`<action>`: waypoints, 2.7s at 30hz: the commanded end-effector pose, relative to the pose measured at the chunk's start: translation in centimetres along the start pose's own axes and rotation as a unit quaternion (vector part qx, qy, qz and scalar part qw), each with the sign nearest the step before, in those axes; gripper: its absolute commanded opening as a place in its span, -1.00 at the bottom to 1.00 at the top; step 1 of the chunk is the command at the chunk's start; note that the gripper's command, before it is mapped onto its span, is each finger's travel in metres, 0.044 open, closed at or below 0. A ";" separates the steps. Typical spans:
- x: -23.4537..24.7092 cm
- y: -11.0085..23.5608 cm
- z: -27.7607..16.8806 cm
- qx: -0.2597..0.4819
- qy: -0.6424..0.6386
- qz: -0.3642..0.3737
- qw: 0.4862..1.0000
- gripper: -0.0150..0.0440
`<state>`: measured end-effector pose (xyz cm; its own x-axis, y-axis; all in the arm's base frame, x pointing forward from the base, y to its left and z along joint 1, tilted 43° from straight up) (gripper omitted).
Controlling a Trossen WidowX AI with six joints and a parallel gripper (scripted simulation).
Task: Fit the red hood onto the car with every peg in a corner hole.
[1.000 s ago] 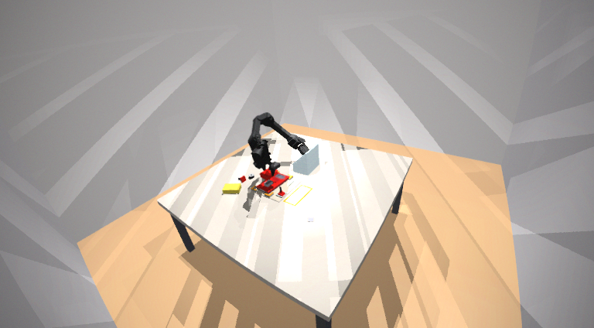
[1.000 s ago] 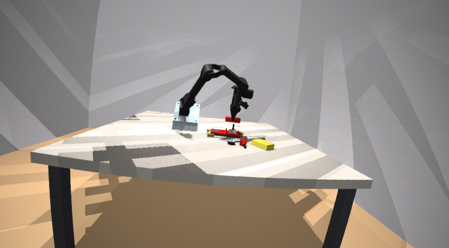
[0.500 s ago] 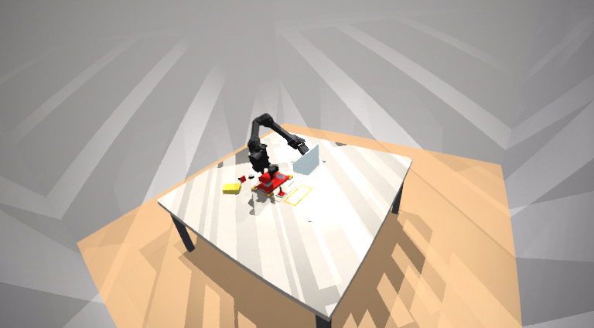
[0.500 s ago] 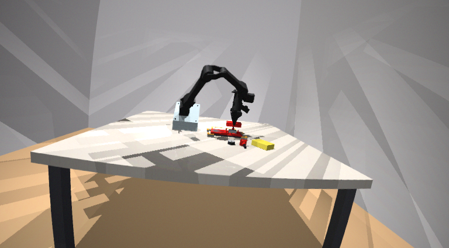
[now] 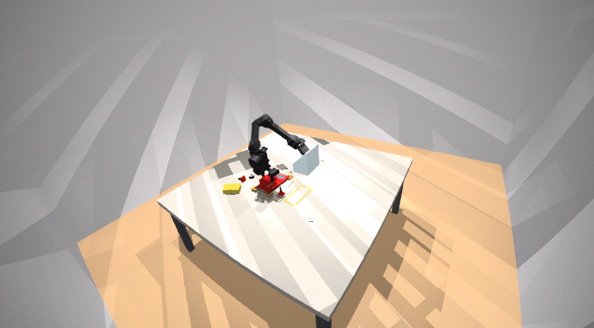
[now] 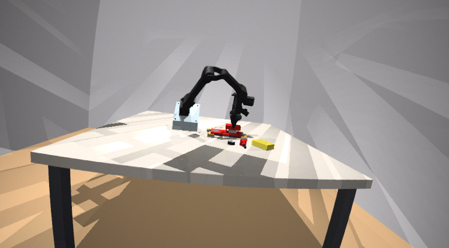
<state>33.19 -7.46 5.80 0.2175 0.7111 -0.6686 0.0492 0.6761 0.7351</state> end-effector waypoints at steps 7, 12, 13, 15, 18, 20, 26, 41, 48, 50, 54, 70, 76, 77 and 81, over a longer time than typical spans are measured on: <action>0.0 -0.1 0.0 0.000 0.003 -0.002 1.000 -0.49; 0.0 -0.1 0.0 0.000 0.003 -0.002 1.000 -0.49; 0.0 -0.1 0.0 0.000 0.003 -0.002 1.000 -0.49; 0.0 -0.1 0.0 0.000 0.003 -0.002 1.000 -0.49; 0.0 -0.1 0.0 0.000 0.003 -0.002 1.000 -0.49; 0.0 -0.1 0.0 0.000 0.003 -0.002 1.000 -0.49; 0.0 -0.4 0.0 0.000 0.003 -0.002 1.000 -0.49; 0.0 -1.0 0.0 0.000 0.003 -0.002 1.000 -0.49; 0.0 -1.3 0.0 0.000 0.003 -0.002 1.000 -0.49; 0.0 -1.4 0.1 0.000 0.003 -0.002 1.000 -0.49; 0.0 -1.3 0.1 0.000 0.003 -0.002 1.000 -0.49; 0.0 -0.6 0.0 0.000 0.003 -0.001 1.000 -0.49; 0.0 -0.5 0.0 0.000 0.003 -0.001 1.000 -0.49; 0.0 -0.5 0.0 -0.001 0.003 -0.001 1.000 -0.49; 0.0 -0.6 0.0 -0.002 0.004 -0.001 1.000 -0.49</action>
<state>33.10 -7.89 5.34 0.2063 0.7094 -0.6739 0.0505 0.6801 0.7314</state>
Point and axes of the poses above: the point midway between the two fingers, 35 mm back from their tips, its own y axis back along the fingers, its own x axis across the jaws, z = x × y, the point moved 1 cm from there along y, back along the fingers, and after that the axes turned 5 degrees about -y, right-handed, at the moved point
